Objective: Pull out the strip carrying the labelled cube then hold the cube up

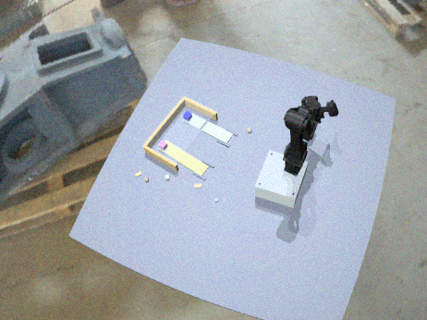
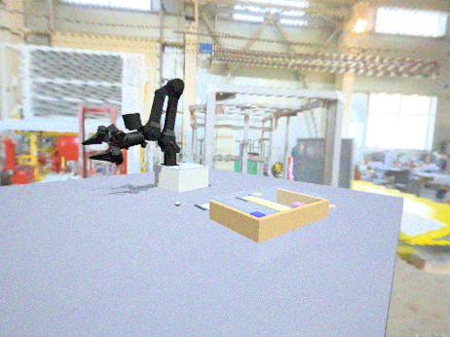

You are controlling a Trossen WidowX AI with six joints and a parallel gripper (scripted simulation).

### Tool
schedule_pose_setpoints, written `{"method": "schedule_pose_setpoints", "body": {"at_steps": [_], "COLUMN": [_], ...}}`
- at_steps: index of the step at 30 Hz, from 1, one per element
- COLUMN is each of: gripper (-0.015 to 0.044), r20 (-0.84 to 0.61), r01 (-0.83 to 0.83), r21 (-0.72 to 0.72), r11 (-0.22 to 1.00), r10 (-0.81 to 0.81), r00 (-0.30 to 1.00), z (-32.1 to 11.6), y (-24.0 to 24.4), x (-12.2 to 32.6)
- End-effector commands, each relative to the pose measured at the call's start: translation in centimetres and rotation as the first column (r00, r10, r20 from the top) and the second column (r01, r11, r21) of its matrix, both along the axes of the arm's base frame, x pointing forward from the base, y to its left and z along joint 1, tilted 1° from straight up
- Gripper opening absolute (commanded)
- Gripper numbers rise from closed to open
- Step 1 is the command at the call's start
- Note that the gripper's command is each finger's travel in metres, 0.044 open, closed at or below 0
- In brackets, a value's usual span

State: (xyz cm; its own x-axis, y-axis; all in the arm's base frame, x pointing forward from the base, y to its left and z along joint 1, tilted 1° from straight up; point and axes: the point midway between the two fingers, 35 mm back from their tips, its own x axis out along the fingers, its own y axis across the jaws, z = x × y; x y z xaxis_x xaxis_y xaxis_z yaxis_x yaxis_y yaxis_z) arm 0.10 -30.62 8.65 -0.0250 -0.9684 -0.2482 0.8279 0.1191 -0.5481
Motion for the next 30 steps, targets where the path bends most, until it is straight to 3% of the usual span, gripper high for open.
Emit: {"method": "schedule_pose_setpoints", "body": {"at_steps": [1,7,14,23,30], "gripper": [0.0400,0.0400,0.0400,0.0400,0.0400], "r20": [0.003,0.090,0.195,0.314,0.404], "r01": [-0.008,-0.251,-0.524,-0.789,-0.918], "r21": [0.001,0.049,0.120,0.213,0.275], "r11": [1.000,0.967,0.843,0.576,0.286], "r10": [0.008,0.246,0.498,0.725,0.832], "r00": [1.000,0.965,0.845,0.614,0.380], "z": [0.0,0.3,0.7,1.8,3.2], "y": [0.0,0.5,4.6,14.5,24.8], "x": [0.3,8.5,18.2,27.2,30.8]}}
